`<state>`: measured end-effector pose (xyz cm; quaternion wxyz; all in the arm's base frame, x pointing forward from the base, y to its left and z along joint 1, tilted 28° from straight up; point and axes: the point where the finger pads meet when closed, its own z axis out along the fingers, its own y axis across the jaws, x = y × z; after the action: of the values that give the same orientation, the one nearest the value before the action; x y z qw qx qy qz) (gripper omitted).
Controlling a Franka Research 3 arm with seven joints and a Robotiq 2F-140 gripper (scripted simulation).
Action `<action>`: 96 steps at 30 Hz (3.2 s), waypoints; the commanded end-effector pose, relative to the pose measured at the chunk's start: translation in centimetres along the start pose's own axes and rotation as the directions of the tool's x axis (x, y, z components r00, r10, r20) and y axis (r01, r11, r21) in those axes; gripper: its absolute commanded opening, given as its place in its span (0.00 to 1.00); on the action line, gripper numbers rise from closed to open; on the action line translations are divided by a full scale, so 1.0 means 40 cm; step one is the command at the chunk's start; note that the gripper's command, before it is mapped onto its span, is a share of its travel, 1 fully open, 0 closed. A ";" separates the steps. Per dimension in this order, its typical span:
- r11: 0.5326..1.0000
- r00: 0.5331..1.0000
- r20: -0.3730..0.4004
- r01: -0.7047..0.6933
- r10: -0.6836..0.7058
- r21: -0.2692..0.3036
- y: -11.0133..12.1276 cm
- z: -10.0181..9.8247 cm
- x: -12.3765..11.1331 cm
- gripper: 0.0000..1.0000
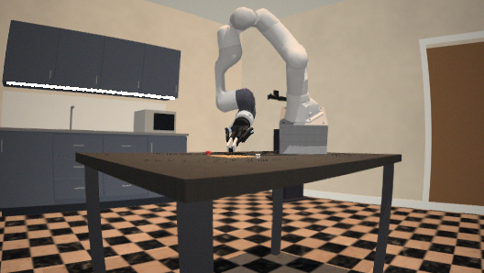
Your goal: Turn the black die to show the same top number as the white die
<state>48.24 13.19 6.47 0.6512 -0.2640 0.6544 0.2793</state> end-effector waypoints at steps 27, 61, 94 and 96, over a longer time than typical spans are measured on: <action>1.000 1.000 -0.003 0.013 -0.013 0.001 -0.002 0.001 0.004 0.07; 1.000 1.000 -0.003 0.013 -0.013 0.001 -0.003 0.015 0.032 0.07; 1.000 1.000 -0.003 0.013 -0.013 0.001 -0.003 0.015 0.032 0.09; 1.000 1.000 -0.003 0.013 -0.013 0.001 -0.003 0.015 0.032 0.09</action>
<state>48.67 13.61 5.37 0.6523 -0.2656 0.6534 0.2775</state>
